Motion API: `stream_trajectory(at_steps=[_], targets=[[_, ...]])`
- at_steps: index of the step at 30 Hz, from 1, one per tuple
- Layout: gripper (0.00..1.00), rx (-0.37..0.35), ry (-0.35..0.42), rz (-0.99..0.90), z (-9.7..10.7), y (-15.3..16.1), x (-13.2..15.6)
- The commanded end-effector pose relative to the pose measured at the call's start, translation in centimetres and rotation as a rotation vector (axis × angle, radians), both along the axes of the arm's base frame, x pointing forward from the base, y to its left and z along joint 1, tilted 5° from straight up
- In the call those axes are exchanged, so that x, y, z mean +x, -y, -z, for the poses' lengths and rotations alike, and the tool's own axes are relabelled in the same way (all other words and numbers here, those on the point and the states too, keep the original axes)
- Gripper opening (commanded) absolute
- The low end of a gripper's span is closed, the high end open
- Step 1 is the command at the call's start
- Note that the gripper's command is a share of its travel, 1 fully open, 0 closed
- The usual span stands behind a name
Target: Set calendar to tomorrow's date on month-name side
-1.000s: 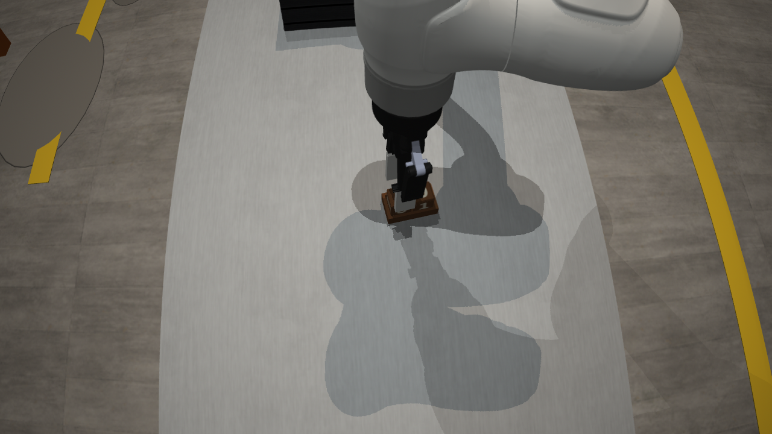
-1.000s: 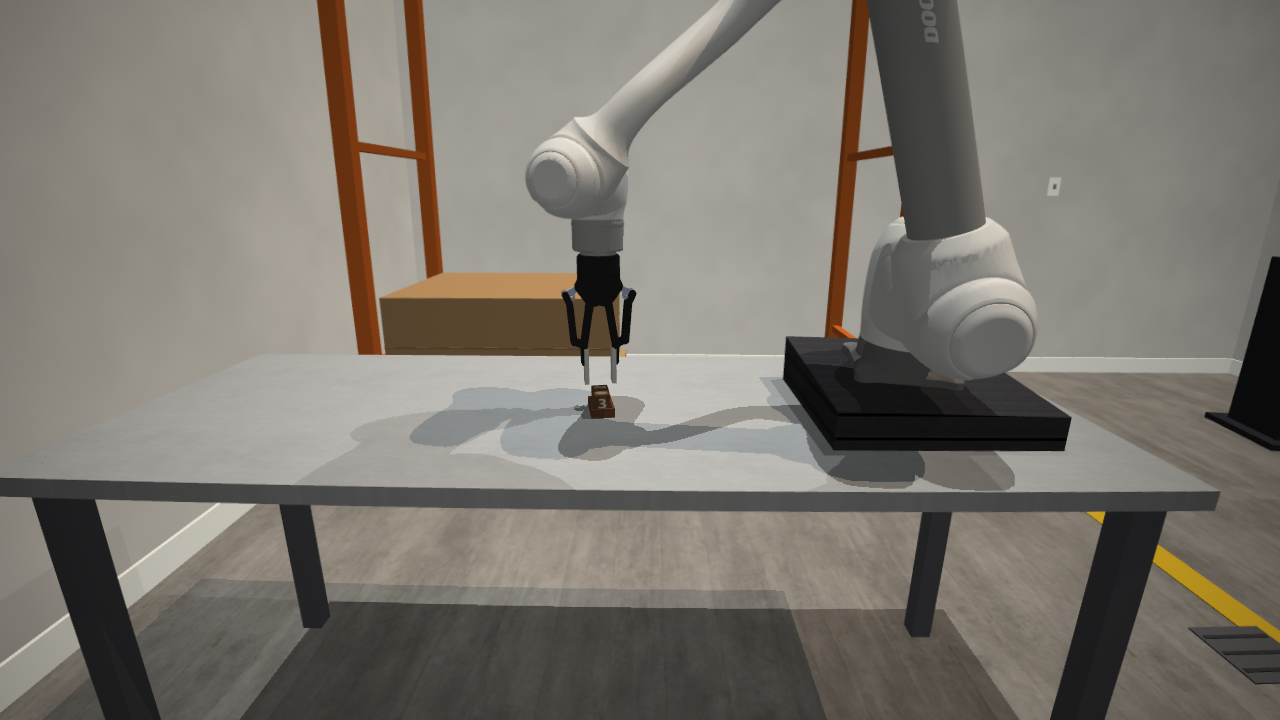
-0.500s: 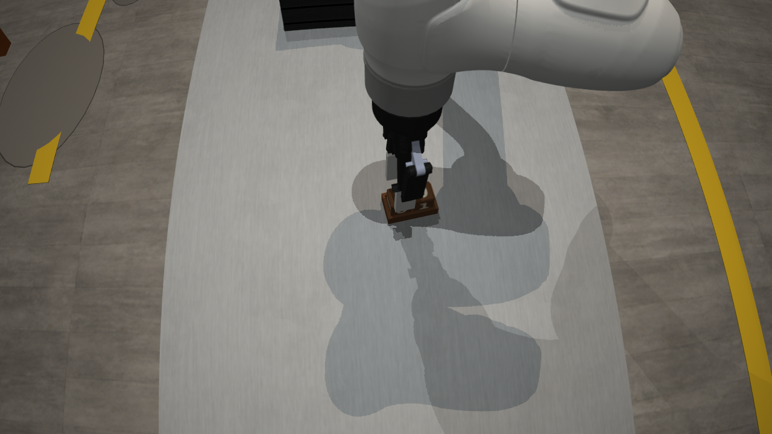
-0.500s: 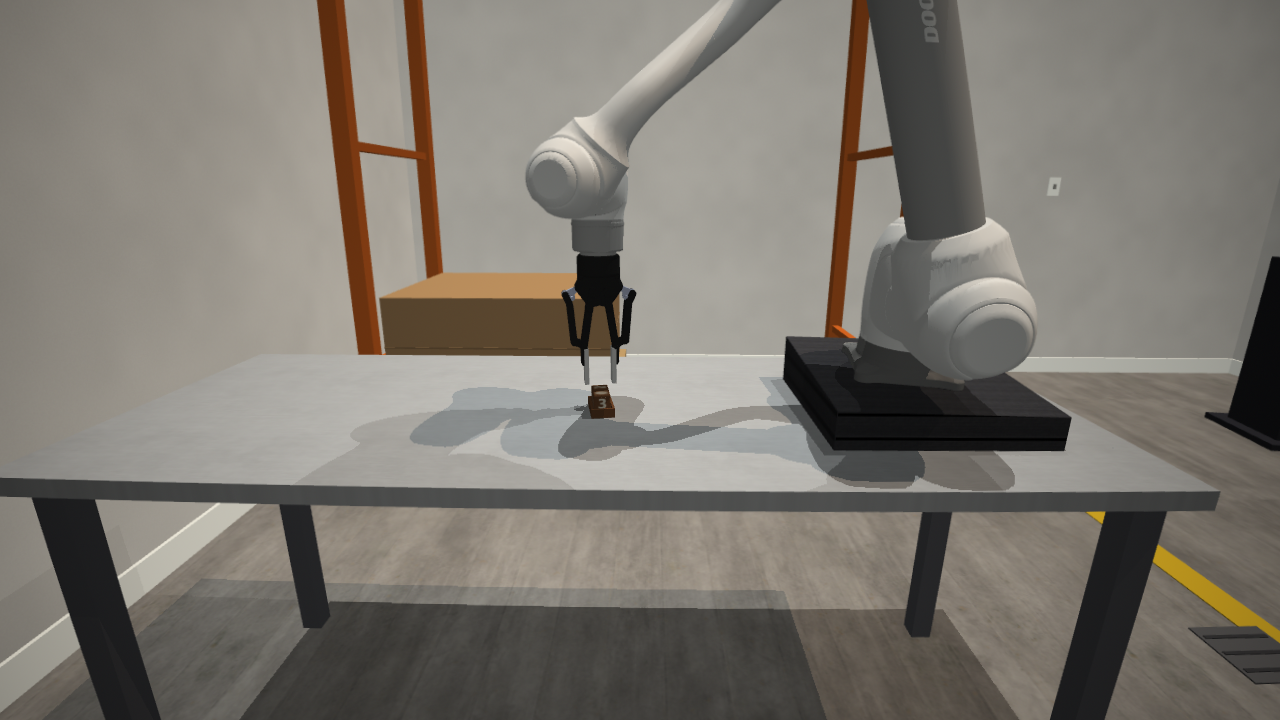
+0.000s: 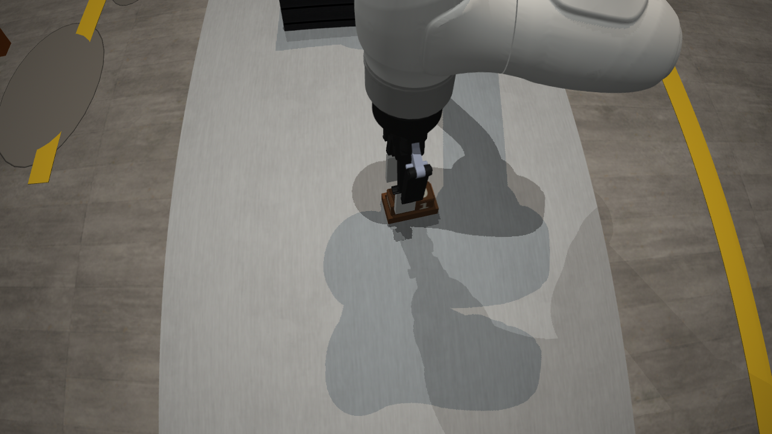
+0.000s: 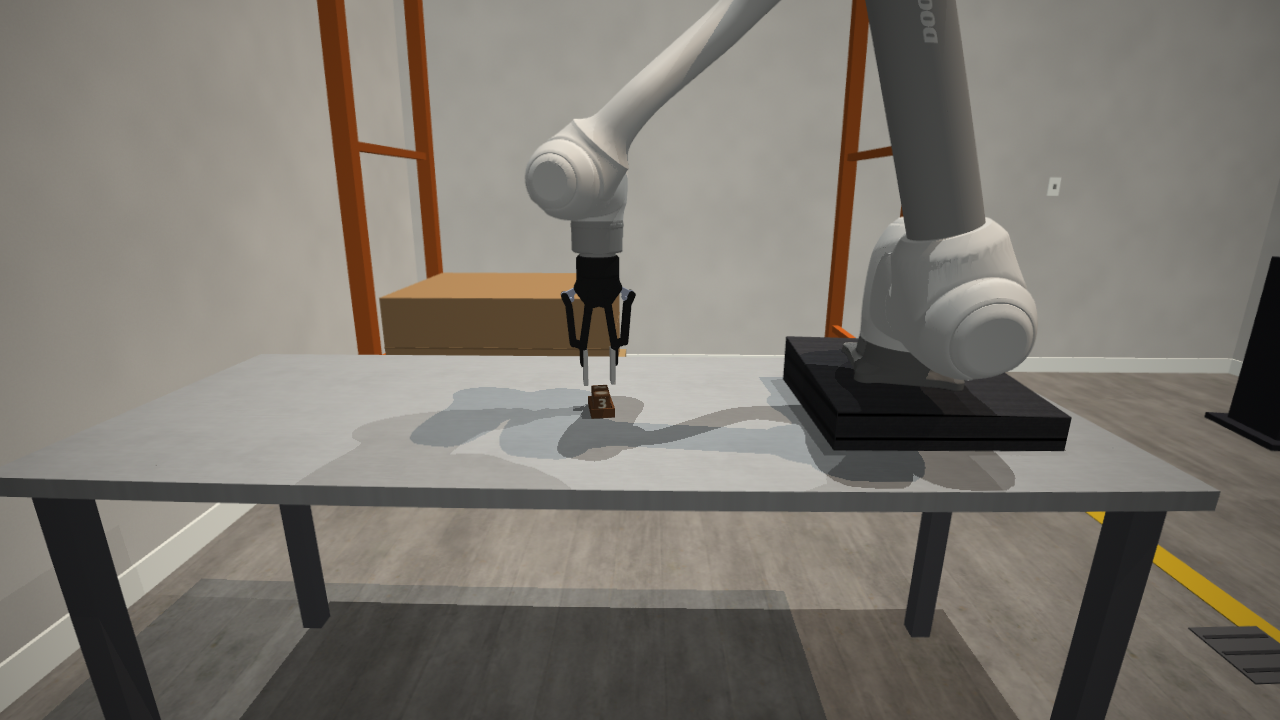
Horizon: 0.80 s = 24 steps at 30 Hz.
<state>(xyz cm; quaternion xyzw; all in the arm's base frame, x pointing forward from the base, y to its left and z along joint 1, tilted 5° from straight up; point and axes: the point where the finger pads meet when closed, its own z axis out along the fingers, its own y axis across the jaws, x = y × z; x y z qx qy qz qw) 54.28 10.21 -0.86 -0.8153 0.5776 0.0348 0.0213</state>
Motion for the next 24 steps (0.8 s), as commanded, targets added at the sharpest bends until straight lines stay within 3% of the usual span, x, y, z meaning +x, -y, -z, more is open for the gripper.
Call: stream_trajectory(at_steps=[1, 13, 24], targets=[[0.28, 0.001, -0.002, -0.004, 0.7, -0.3, -0.4], [0.28, 0.001, -0.002, -0.004, 2.5, -0.4, -0.4], [0.28, 0.001, -0.002, -0.004, 2.7, -0.4, -0.4]])
